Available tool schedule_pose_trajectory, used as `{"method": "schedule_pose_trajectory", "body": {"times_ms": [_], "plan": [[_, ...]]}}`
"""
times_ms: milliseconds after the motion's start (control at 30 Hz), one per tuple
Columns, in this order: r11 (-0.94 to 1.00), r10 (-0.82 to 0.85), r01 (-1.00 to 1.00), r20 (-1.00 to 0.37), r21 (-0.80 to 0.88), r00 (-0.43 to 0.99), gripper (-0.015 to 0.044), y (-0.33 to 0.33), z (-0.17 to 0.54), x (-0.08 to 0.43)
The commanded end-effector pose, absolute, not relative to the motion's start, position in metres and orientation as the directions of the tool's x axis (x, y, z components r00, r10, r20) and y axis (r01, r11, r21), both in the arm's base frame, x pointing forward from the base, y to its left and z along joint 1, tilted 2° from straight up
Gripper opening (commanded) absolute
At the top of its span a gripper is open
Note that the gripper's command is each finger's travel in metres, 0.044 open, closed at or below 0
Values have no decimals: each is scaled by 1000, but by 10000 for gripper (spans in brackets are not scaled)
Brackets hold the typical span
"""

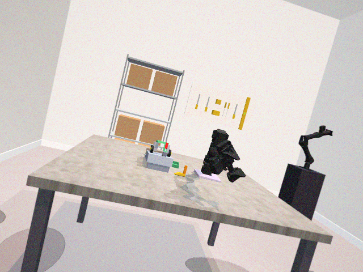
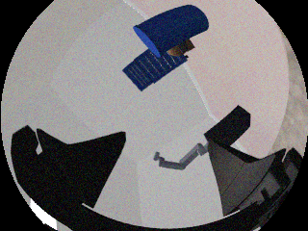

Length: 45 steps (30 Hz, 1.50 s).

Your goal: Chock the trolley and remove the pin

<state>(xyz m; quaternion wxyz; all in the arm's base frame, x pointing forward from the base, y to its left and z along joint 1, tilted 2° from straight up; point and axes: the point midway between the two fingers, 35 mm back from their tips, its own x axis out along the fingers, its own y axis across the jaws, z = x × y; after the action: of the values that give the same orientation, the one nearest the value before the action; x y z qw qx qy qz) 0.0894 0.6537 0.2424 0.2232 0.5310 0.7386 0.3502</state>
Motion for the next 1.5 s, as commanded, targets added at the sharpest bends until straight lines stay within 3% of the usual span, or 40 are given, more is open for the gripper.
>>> {"method": "schedule_pose_trajectory", "body": {"times_ms": [0, 233, 533, 833, 1167, 1467], "plan": [[192, 943, 630, 37, 752, -332, 374, 653, 242, 91], [230, 973, 708, -168, 667, -157, 190, 613, 231, 158], [235, 879, 820, -474, 523, 50, 190, 520, 204, 227], [189, 648, 915, -745, 356, 155, 190, 397, 176, 255], [90, 302, 985, -946, 149, 116, 190, 246, 152, 232], [-8, 37, 1000, -999, -17, -17, 190, 140, 146, 181]]}}
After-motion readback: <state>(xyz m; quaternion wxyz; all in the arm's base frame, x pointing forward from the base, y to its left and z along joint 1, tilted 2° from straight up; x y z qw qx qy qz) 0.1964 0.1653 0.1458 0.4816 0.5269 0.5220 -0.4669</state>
